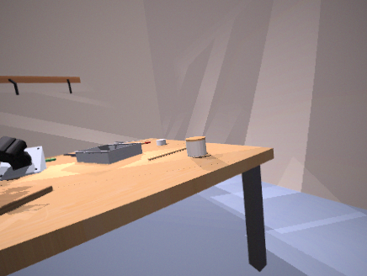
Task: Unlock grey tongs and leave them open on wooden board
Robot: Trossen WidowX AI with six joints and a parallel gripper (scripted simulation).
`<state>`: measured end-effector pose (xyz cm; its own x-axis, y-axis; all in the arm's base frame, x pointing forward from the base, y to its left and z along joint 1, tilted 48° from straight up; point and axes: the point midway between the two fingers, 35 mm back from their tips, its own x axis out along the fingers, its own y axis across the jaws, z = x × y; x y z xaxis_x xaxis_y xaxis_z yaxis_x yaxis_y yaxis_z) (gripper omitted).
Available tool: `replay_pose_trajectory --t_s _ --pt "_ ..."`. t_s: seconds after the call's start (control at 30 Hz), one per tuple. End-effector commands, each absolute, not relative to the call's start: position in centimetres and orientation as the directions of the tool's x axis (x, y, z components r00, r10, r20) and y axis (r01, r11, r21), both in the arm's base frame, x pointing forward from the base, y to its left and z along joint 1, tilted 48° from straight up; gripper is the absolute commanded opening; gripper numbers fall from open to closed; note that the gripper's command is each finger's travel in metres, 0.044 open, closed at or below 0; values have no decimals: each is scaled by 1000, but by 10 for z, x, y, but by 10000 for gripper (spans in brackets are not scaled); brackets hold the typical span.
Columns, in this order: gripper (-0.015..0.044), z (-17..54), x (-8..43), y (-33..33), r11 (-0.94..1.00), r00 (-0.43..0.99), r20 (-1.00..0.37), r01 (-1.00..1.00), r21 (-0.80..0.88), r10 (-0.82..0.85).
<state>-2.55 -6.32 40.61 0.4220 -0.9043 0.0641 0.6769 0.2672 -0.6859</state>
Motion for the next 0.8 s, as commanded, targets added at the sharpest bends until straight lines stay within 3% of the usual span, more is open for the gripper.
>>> replay_pose_trajectory --t_s 0.0,0.77 --pt "-150 408 -20 -63 253 392 33 655 -712 -920" --pt "-150 400 0 -84 251 203 -161 579 -776 -966"
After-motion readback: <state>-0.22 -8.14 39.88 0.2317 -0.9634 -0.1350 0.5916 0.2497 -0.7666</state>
